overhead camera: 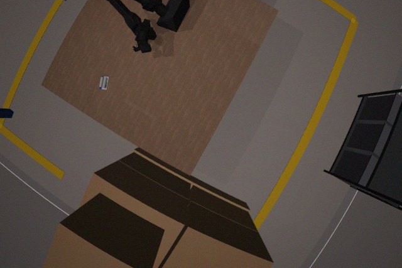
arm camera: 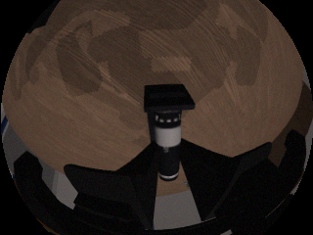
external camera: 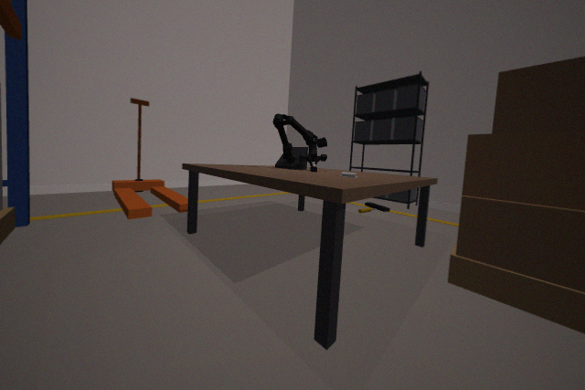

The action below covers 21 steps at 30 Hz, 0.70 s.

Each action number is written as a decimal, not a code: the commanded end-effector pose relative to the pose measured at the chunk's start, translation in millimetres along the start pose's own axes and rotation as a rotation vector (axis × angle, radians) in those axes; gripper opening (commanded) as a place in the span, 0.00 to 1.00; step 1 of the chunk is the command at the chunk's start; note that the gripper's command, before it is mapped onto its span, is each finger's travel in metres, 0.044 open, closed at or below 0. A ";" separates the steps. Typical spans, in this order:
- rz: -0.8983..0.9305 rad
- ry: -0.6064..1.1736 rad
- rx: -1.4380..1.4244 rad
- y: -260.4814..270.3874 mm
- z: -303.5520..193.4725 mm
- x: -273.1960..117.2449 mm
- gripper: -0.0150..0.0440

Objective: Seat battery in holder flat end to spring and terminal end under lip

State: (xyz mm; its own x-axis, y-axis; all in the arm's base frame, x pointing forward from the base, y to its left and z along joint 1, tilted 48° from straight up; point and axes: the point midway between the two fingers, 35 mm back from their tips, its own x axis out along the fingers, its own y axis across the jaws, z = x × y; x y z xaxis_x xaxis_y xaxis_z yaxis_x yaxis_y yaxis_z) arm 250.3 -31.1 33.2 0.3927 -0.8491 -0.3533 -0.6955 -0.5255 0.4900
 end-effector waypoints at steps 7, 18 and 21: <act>-0.003 -0.117 -0.002 -2.5 1.6 5.1 0.36; 0.003 -0.224 -0.002 -2.8 -0.6 9.4 0.36; 0.004 -0.253 -0.001 -2.6 -1.2 10.3 0.36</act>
State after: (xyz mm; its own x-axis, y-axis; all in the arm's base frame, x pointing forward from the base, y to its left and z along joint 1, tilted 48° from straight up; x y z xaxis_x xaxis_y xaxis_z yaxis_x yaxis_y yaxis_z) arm 258.9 -38.3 33.1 0.2581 -0.8272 -0.4991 -0.7015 -0.5157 0.4919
